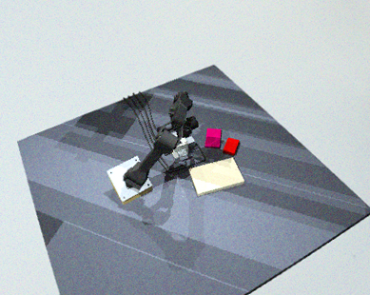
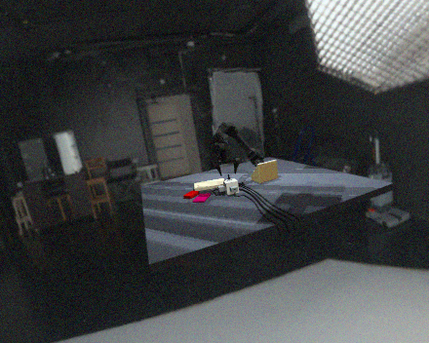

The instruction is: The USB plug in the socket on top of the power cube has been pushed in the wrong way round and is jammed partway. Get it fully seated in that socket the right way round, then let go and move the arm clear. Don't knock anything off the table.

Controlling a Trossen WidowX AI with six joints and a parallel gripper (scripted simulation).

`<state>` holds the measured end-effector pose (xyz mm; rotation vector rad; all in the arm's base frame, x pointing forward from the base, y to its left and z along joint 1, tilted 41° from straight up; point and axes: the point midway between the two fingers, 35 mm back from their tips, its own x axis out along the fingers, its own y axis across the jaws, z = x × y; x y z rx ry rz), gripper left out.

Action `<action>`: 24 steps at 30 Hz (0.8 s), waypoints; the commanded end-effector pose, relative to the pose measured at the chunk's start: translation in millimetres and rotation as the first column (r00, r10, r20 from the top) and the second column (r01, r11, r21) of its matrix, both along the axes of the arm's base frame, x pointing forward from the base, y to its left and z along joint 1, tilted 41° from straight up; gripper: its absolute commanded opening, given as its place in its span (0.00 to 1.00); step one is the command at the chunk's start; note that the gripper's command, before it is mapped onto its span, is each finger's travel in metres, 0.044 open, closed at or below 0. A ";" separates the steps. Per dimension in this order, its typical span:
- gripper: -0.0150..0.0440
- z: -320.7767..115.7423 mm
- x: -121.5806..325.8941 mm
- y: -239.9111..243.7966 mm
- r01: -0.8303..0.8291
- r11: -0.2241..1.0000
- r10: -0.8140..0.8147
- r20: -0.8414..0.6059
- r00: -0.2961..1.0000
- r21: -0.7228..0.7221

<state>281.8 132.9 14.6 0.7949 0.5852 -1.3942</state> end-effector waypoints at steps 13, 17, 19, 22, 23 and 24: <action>0.51 -0.5 -0.1 -0.5 0.000 1.000 0.000 0.000 1.000 -0.001; 0.33 -0.5 -0.1 -0.5 0.000 1.000 0.000 0.000 1.000 -0.001; 0.28 -0.5 -0.1 -0.5 0.000 1.000 0.000 0.000 1.000 -0.001; 0.25 -0.5 -0.1 -0.5 0.000 1.000 0.000 0.000 1.000 -0.001; 0.25 -0.5 -0.1 -0.5 0.000 1.000 0.000 0.000 1.000 -0.001; 0.25 -0.5 -0.1 -0.5 0.000 1.000 0.000 0.000 1.000 -0.001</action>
